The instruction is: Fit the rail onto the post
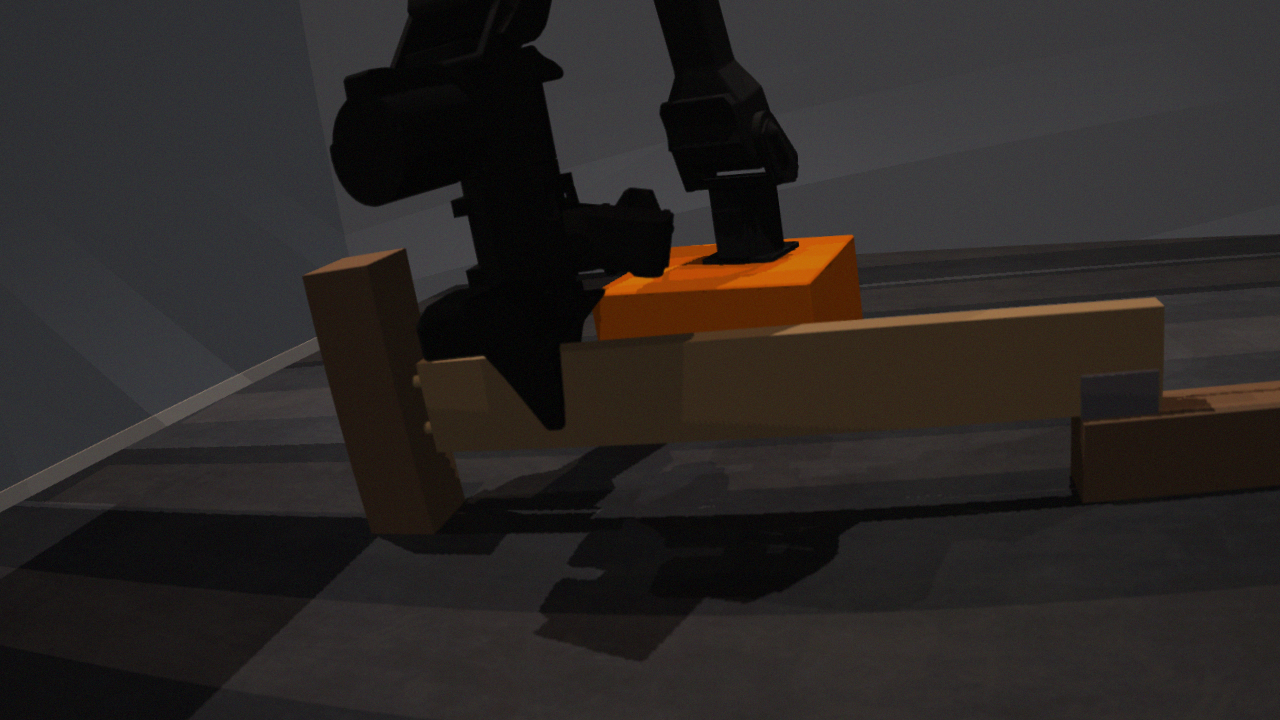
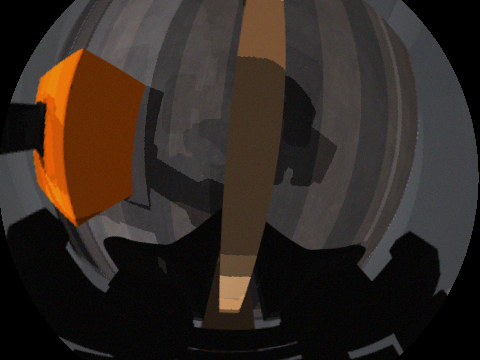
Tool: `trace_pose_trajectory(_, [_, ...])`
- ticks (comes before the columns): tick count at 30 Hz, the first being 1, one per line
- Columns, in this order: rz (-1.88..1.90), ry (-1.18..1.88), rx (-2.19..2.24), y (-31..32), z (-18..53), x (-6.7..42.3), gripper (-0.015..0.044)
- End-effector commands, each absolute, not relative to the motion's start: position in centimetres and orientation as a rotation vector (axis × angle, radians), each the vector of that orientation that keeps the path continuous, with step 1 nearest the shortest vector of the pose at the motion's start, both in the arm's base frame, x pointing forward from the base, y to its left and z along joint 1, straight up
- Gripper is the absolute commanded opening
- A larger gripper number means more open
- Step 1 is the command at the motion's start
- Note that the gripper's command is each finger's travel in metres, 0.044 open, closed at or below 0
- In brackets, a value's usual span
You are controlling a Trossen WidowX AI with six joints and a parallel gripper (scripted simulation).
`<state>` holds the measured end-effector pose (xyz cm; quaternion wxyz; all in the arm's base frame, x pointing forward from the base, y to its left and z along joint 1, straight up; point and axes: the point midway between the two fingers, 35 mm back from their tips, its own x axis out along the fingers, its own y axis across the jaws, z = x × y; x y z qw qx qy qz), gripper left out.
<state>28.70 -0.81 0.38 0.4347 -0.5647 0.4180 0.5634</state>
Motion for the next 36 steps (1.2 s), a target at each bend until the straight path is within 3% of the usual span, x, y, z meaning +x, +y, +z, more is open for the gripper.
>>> trace_pose_trajectory(1, [1.393, 1.049, -1.417, -1.19, 0.51, 28.89, 0.0])
trace_pose_trajectory(36, [1.393, 1.049, -1.418, -1.81, 0.44, 29.08, 0.0])
